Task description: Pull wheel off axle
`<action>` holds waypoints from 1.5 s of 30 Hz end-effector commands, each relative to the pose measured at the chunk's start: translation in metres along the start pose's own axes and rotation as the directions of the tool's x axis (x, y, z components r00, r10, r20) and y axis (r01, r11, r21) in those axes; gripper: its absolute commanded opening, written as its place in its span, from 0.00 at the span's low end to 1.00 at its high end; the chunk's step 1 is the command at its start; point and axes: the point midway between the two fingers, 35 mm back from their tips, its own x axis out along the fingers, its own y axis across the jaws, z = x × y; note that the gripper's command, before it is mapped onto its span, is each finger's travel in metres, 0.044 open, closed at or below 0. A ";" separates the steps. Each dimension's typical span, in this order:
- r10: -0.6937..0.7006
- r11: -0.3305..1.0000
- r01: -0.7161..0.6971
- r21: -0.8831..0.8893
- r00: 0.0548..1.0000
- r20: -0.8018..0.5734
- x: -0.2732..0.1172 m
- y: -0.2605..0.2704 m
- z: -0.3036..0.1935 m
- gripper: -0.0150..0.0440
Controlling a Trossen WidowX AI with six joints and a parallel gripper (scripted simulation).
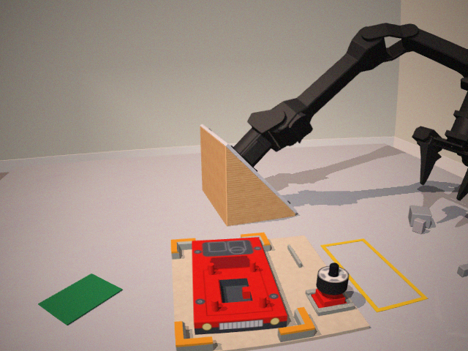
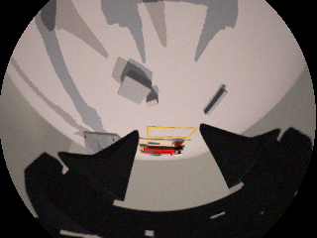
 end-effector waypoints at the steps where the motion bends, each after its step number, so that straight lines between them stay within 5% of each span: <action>1: 0.003 1.000 -0.003 0.011 1.000 0.001 0.001 -0.001 -0.001 0.89; 4: 0.043 0.985 -0.046 0.168 0.999 0.018 0.017 -0.018 -0.022 0.76; 9: 0.110 0.860 -0.139 0.491 0.990 0.087 0.048 -0.047 -0.074 0.76; 16: 0.130 0.520 -0.258 0.814 0.966 0.224 0.082 -0.069 -0.156 0.76; 28: -0.014 -0.211 -0.466 0.859 0.880 0.474 0.131 -0.058 -0.289 0.76; 45: -0.018 -0.221 -0.468 0.855 0.879 0.477 0.156 -0.062 -0.274 0.76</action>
